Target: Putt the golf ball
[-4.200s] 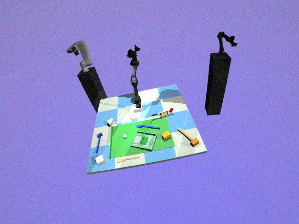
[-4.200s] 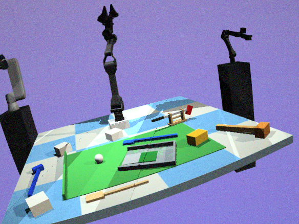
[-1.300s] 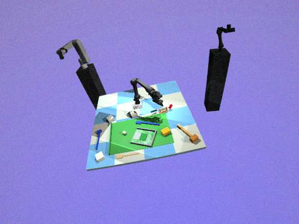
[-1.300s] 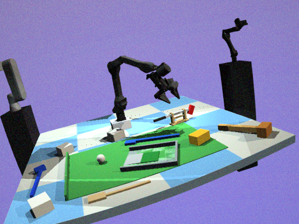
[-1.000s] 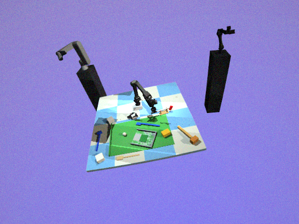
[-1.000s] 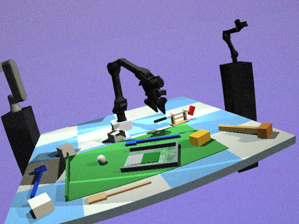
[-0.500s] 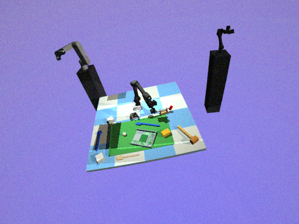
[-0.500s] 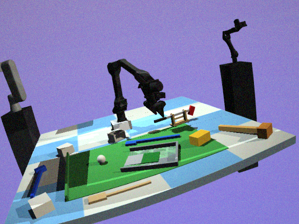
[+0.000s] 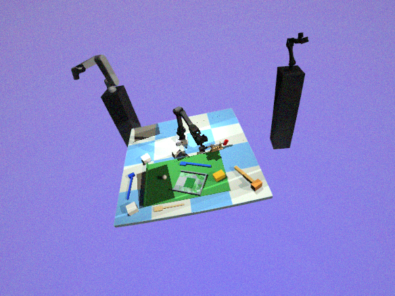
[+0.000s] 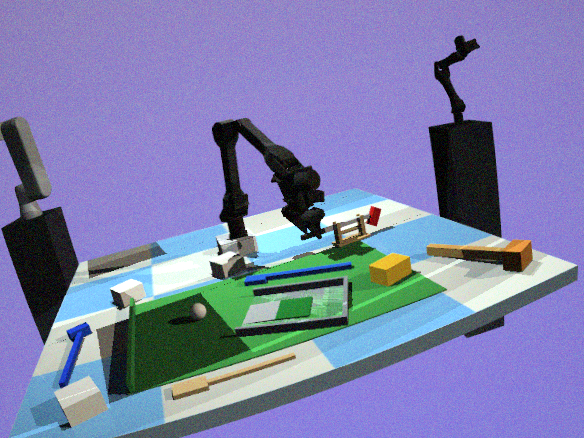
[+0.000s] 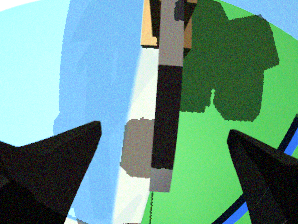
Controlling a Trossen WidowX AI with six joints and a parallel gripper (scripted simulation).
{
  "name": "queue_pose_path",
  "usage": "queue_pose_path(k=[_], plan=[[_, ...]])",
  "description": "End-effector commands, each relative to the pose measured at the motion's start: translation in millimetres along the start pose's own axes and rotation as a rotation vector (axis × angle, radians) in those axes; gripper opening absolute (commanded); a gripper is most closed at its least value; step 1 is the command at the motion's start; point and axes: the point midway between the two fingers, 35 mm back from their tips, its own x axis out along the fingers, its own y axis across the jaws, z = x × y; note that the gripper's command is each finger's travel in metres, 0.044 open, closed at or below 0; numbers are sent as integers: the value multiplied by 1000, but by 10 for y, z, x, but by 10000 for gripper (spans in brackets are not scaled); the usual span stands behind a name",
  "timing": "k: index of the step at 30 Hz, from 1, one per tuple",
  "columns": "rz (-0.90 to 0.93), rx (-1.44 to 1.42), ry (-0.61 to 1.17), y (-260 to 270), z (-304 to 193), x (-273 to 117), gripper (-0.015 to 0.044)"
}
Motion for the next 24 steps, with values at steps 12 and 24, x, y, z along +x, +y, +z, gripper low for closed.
queue_pose_path(k=[12, 24], plan=[[6, 6, -1, 18, -53, 185, 440], [6, 6, -1, 22, -81, 283, 440]])
